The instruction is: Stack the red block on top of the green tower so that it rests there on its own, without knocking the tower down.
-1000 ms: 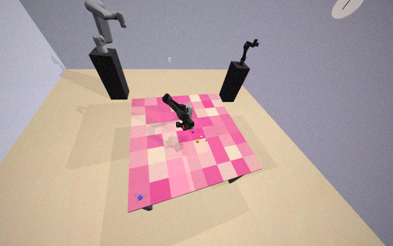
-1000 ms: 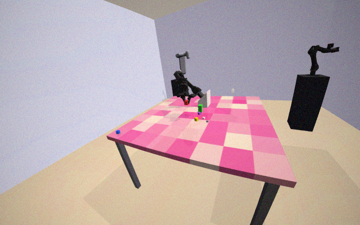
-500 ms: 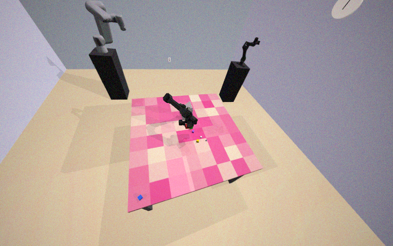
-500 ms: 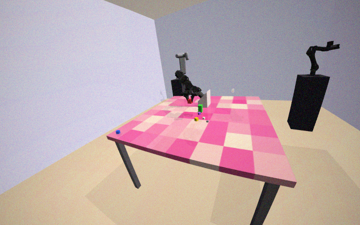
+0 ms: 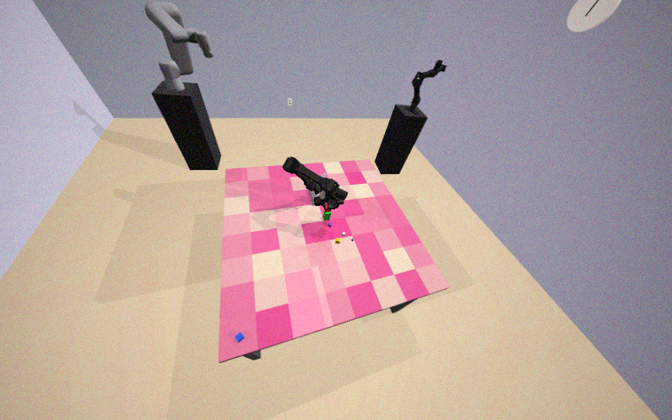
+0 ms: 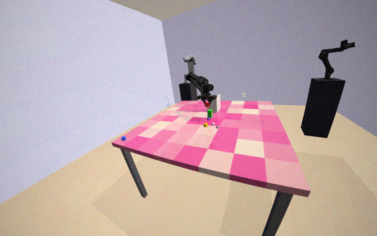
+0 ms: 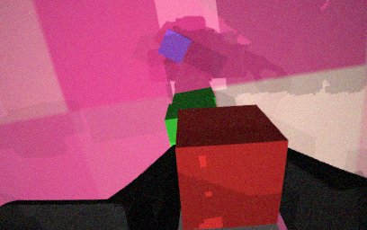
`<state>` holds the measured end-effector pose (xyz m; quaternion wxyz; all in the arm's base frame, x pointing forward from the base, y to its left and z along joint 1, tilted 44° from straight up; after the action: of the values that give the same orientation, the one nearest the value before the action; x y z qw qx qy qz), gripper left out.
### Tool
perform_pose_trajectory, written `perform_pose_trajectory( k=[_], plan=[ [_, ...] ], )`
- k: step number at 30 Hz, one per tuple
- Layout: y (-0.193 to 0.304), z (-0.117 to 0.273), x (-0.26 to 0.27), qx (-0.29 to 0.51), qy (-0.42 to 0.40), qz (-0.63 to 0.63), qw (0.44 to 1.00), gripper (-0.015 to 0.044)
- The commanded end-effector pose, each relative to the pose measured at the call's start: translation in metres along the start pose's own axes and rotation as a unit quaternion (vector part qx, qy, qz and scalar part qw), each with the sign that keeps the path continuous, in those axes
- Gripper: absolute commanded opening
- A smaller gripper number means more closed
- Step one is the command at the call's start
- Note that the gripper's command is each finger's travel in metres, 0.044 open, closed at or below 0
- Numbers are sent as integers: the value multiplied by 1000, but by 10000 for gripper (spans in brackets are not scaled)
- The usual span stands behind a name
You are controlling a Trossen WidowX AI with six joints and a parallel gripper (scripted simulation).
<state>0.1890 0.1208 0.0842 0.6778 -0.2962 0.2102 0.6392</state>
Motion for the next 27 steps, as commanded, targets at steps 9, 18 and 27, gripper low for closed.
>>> perform_pose_trajectory(
  k=[9,18,27],
  plan=[
    [20,-14,11,3,7,-1,1000,0],
    [20,-41,11,3,7,-1,1000,0],
    [21,-44,10,3,7,-1,1000,0]
  ],
)
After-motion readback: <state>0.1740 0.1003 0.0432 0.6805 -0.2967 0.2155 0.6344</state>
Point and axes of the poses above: the point midway between the two fingers, 35 mm back from their tips, its own z axis back along the fingers, its own x axis across the jaws, y = z × x, the point moved 8 cm from there along z, back along the fingers, and after that the axes turned 5 degrees about -z, right-handed, at the moved point
